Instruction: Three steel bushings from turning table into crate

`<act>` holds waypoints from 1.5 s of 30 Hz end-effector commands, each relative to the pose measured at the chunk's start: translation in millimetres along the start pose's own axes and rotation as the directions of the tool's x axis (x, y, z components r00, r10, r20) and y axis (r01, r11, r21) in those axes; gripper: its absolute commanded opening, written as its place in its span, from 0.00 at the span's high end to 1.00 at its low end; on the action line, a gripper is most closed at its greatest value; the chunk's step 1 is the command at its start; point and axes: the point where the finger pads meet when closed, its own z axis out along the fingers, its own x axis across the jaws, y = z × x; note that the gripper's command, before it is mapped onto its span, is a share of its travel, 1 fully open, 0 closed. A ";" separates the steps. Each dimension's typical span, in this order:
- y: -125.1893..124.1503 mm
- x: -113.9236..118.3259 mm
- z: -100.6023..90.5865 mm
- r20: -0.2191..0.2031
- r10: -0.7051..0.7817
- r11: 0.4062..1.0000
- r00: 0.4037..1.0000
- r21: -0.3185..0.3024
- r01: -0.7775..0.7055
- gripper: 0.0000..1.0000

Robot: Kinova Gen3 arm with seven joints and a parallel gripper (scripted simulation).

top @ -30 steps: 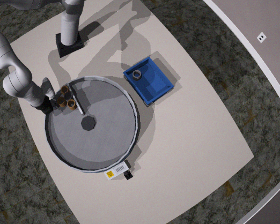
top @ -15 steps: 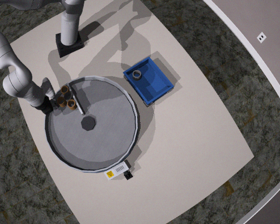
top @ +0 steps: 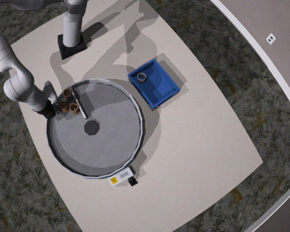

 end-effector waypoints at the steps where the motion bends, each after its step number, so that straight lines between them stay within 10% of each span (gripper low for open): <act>1: 0.9 -0.3 -0.8 0.004 0.008 1.000 1.000 -0.004 -0.008 1.00; 45: 2.2 1.8 -18.7 -0.003 0.006 1.000 1.000 -0.009 -0.006 1.00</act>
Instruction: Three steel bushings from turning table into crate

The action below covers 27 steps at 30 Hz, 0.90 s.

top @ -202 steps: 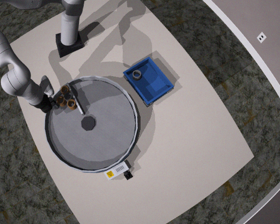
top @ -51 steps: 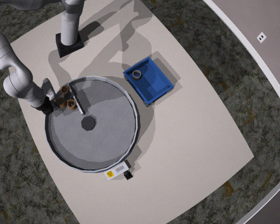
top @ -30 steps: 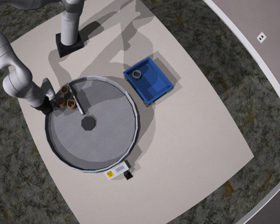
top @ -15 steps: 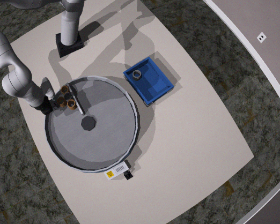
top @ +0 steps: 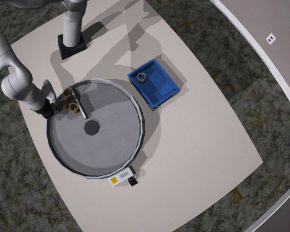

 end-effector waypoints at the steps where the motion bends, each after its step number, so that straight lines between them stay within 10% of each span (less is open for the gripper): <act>1: -0.5 -0.5 -3.4 0.001 -0.001 1.000 1.000 0.002 0.001 1.00; 27: 1.4 1.0 -10.9 -0.002 0.004 1.000 1.000 -0.005 -0.004 1.00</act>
